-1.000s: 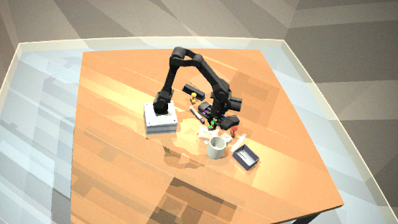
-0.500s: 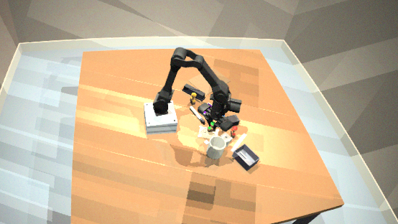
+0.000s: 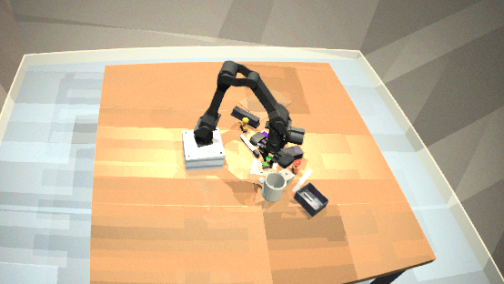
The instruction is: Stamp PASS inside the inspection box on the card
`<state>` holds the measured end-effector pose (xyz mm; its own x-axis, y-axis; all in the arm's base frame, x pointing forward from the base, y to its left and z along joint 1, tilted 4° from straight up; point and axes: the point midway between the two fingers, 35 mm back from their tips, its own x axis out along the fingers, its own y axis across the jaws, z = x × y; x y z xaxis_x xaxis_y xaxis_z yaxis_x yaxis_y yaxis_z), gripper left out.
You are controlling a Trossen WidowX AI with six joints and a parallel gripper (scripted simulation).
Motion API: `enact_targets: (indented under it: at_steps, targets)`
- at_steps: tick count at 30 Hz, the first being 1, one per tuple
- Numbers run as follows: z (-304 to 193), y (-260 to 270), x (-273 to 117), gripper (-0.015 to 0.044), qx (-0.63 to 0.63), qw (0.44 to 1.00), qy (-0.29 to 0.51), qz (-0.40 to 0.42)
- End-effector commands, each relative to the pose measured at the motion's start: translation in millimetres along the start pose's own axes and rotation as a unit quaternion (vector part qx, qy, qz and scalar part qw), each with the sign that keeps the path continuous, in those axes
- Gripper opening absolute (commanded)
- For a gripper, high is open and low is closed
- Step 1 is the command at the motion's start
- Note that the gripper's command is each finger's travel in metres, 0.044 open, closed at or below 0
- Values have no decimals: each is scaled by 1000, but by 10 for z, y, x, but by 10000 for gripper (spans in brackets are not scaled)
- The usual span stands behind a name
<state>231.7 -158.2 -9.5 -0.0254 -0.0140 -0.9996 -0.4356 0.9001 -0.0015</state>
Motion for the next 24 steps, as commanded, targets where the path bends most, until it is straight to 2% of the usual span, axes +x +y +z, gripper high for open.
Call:
enact_targets:
  at_steps: [1, 24]
  targets:
    - [-5, 18, 51, 0, -2, 1000, 1, 5]
    - [-14, 32, 173, 0, -3, 1000, 0, 5]
